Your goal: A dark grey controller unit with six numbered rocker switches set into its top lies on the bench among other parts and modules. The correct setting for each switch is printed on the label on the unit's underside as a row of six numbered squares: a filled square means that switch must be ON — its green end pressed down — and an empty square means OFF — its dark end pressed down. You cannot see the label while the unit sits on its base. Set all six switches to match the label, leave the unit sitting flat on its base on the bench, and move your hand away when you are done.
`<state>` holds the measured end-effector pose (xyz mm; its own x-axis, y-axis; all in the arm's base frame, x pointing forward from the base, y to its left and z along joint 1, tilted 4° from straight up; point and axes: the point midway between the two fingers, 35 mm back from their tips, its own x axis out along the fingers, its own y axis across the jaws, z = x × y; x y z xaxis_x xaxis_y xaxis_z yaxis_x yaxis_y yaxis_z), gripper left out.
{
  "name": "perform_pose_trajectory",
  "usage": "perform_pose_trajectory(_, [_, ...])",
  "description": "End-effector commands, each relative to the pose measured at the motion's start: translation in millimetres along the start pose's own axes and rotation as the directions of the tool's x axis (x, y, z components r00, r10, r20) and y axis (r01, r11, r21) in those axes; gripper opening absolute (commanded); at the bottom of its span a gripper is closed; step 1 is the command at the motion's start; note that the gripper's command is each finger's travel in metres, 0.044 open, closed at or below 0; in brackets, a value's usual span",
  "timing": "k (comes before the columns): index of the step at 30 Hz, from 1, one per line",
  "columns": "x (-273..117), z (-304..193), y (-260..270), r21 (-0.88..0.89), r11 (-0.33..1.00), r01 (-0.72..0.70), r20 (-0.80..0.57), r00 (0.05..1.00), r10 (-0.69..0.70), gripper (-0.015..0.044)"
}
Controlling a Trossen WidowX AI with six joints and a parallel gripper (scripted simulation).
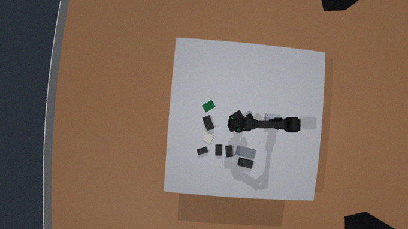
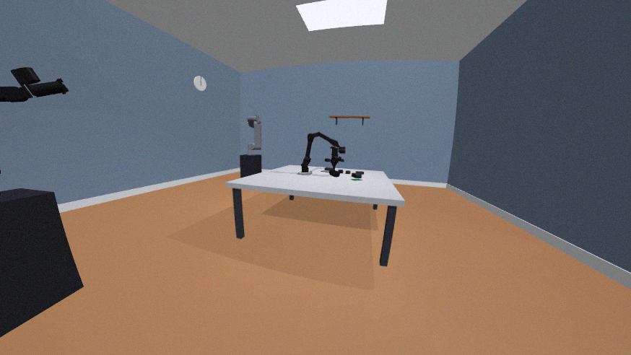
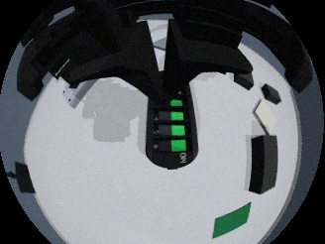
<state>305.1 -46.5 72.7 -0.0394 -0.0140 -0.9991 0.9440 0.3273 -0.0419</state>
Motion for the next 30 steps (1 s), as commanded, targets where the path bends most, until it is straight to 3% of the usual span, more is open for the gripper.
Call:
perform_pose_trajectory(1, [6.8, 0.7, -0.5, -0.005, 1.0, 0.004, 0.002, 1.0, -0.004, 0.0])
perform_pose_trajectory(30, [34.7, 1.1, -1.0, -0.006, 1.0, 0.004, 0.002, 1.0, -0.004, 0.0])
